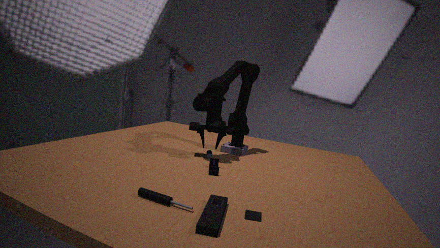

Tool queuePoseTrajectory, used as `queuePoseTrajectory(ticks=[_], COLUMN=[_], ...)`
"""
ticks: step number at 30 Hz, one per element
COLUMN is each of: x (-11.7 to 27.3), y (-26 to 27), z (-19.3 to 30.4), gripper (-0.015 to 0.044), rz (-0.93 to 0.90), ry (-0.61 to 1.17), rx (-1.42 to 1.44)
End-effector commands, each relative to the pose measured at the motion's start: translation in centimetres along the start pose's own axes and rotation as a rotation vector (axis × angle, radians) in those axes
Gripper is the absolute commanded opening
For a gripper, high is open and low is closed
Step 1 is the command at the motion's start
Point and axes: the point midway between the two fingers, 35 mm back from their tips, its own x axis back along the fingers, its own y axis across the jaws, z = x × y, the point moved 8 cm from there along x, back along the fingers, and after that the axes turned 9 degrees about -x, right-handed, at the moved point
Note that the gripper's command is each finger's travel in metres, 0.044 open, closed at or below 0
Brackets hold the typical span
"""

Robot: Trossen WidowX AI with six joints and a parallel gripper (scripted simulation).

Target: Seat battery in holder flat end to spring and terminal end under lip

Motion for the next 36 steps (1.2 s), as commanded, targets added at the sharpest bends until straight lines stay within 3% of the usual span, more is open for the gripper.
queuePoseTrajectory(ticks=[1,19,24,33,36], x=[-0.8,-3.5,-3.5,-3.3,-1.4], y=[0.0,0.1,0.1,0.1,0.1], z=[0.2,0.4,0.4,0.4,0.2], gripper=[0.0237,0.0237,0.0106,0.0075,0.0075], rz=[-0.001,-0.001,-0.001,-0.001,-0.001], ry=[0.012,0.012,0.012,0.012,0.012], rx=[0.003,0.003,0.003,0.003,0.003])
